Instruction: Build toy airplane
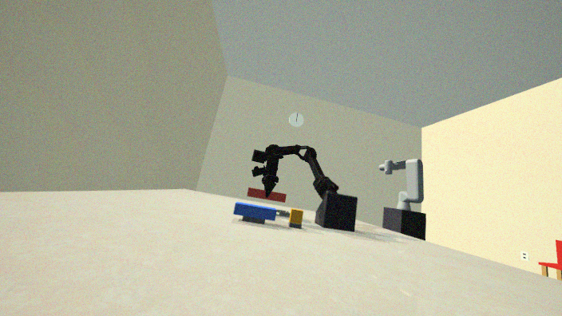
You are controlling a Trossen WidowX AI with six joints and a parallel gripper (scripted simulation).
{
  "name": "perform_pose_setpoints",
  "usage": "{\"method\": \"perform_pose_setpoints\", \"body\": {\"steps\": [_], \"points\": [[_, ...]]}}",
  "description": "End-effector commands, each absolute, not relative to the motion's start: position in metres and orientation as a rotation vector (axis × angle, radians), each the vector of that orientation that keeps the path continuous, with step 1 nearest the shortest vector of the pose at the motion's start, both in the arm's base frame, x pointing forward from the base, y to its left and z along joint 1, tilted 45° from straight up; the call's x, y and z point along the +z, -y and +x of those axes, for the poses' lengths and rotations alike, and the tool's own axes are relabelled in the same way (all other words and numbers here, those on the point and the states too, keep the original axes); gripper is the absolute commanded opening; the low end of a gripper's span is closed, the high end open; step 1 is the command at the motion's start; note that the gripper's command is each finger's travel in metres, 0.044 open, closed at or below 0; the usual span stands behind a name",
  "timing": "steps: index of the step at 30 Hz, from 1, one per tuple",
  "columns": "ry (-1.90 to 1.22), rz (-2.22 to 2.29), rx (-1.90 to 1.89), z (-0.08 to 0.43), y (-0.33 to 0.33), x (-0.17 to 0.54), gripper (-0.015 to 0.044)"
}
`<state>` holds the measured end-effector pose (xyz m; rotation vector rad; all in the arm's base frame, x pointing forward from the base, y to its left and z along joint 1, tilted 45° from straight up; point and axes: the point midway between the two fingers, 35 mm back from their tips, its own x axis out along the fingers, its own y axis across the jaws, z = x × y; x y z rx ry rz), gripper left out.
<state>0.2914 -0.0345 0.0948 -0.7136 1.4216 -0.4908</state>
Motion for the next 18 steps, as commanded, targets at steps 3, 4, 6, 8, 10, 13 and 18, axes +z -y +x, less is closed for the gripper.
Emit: {"method": "perform_pose_setpoints", "body": {"steps": [3, 4, 6, 8, 10, 13, 18], "points": [[-1.421, -0.72, -0.491, 0.2904, 0.0366, 0.0956, 0.0184], [-1.421, -0.72, -0.491, 0.2904, 0.0366, 0.0956, 0.0197], [-1.421, -0.72, -0.491, 0.2904, 0.0366, 0.0956, 0.0197], [-1.421, -0.72, -0.491, 0.2904, 0.0366, 0.0956, 0.0197], [-1.421, -0.72, -0.491, 0.2904, 0.0366, 0.0956, 0.0197], [-1.421, -0.72, -0.491, 0.2904, 0.0366, 0.0956, 0.0197], [-1.421, -0.72, -0.491, 0.2905, 0.0368, 0.0954, 0.0197]]}}
